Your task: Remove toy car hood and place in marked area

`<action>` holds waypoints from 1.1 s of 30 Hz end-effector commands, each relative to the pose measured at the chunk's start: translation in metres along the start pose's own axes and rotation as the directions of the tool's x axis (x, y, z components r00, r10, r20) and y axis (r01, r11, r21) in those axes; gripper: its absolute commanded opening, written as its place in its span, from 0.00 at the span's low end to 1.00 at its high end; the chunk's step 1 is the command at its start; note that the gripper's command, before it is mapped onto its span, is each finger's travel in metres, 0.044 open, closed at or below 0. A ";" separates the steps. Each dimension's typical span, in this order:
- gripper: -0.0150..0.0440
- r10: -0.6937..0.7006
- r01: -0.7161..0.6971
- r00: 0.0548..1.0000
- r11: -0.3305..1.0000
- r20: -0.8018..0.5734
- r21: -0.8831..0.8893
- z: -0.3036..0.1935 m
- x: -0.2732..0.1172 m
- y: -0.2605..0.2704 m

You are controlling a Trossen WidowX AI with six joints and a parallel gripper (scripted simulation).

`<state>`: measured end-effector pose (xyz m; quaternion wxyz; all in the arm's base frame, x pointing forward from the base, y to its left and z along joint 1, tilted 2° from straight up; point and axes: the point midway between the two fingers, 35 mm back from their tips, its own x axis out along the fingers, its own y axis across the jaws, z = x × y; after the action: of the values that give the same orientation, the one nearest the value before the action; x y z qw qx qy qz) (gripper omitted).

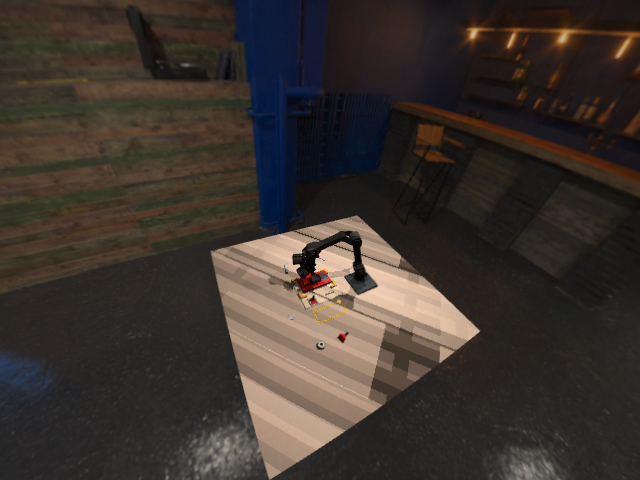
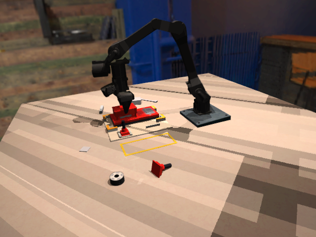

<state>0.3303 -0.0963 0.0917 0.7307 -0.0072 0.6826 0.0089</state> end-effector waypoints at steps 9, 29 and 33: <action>0.25 -0.004 0.004 1.000 1.000 0.013 -0.001 0.002 -0.012 -0.001; 0.25 -0.004 0.004 1.000 1.000 0.013 -0.001 0.002 -0.053 -0.001; 0.25 0.000 0.000 1.000 1.000 -0.001 0.002 0.001 -0.049 0.000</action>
<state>0.3281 -0.0965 0.1416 0.7311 -0.0064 0.6822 0.0078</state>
